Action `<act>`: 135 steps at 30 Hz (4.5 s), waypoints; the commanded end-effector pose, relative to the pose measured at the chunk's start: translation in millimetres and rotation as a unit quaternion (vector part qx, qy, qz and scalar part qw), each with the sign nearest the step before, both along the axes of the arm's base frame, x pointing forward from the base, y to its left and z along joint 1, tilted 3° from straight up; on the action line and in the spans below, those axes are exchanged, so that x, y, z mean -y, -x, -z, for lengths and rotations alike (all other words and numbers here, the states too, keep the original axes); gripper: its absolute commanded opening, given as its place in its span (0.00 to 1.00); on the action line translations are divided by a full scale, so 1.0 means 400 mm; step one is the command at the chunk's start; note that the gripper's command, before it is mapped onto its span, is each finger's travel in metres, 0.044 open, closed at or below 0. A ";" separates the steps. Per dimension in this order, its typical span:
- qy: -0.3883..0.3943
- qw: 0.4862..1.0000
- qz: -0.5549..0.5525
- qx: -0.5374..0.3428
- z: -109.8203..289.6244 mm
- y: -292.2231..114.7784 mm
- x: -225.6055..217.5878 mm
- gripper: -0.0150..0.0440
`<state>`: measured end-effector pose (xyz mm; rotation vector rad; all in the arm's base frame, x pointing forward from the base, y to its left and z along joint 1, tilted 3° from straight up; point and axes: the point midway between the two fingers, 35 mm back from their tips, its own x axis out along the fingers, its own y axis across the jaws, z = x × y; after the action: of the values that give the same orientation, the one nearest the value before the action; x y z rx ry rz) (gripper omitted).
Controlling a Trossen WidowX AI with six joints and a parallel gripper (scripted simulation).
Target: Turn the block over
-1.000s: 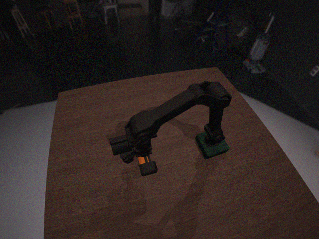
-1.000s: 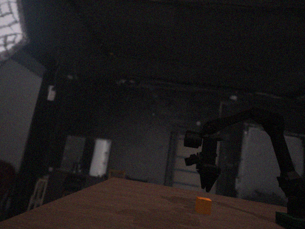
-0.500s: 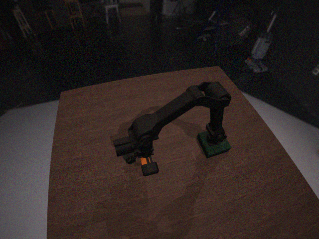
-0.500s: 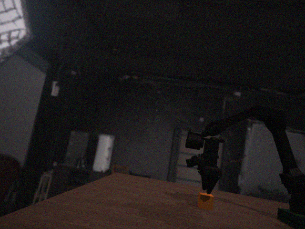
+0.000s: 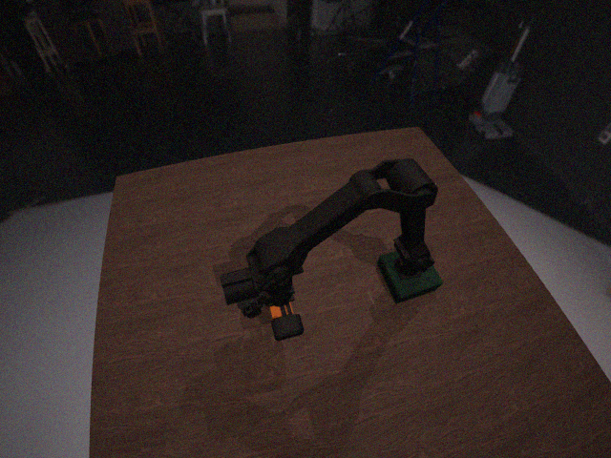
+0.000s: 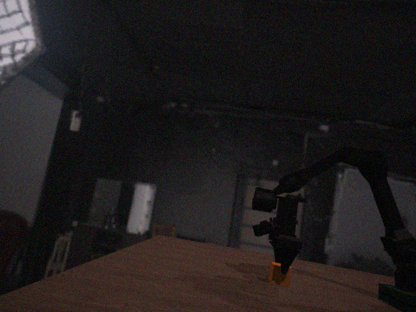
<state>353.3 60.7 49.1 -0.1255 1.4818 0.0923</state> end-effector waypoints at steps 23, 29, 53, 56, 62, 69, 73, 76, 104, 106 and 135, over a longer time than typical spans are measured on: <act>-0.002 1.000 0.000 -0.004 0.015 0.003 -0.001 0.47; -0.002 1.000 0.000 -0.004 0.003 0.003 -0.001 0.34; -0.018 0.994 -0.004 0.109 -0.043 0.002 -0.003 0.25; -0.021 0.991 -0.004 0.132 -0.041 0.003 -0.003 0.25; -0.027 0.984 -0.005 0.178 -0.040 0.007 -0.003 0.25; -0.035 0.972 -0.006 0.232 -0.041 0.015 -0.001 0.25; -0.038 0.967 -0.007 0.250 -0.042 0.019 0.000 0.25; -0.038 0.967 -0.007 0.250 -0.042 0.019 0.000 0.25; -0.063 0.899 -0.012 0.433 0.044 -0.009 -0.004 0.25; -0.065 0.893 -0.012 0.446 0.044 -0.004 -0.003 0.25; -0.073 0.861 -0.013 0.503 0.030 0.020 0.002 0.34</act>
<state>344.8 60.6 36.1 -0.0458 0.4233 0.1365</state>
